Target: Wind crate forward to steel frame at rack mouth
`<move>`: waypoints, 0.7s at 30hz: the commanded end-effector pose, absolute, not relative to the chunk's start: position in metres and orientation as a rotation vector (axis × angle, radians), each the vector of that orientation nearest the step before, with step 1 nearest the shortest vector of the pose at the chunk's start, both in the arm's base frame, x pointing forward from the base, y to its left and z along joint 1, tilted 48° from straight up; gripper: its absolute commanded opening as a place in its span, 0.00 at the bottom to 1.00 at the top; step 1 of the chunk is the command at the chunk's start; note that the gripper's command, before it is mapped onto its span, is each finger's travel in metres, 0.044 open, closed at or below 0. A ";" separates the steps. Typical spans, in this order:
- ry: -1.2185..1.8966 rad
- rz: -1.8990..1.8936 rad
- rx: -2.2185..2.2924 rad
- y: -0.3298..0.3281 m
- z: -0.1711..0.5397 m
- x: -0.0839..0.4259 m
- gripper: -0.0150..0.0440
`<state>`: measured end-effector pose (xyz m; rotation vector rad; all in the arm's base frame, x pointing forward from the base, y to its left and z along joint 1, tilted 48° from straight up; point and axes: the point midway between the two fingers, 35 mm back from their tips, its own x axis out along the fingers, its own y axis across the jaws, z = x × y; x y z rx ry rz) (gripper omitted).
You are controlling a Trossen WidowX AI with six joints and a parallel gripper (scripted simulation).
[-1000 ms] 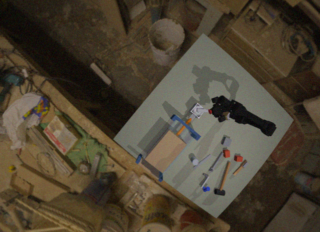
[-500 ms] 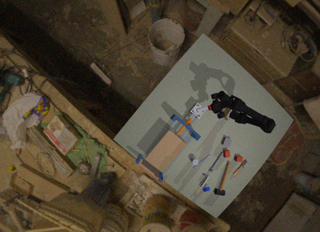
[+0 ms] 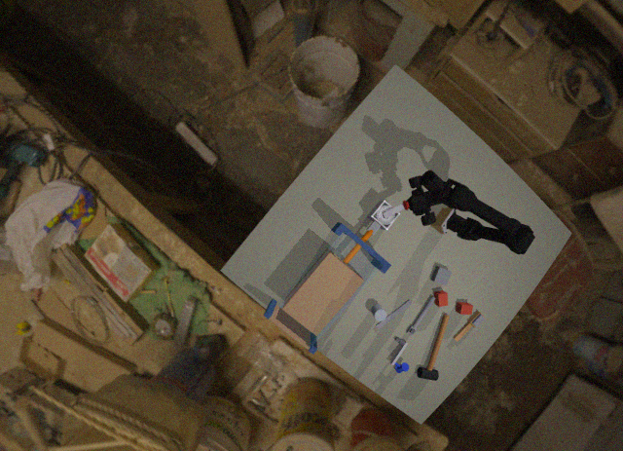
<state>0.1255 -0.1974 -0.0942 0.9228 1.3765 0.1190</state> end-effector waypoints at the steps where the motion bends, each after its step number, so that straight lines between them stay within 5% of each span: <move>1: 1.395 0.116 0.890 -0.205 -0.107 0.124 0.25; 21: 1.394 0.115 0.888 -0.226 -0.128 0.124 0.25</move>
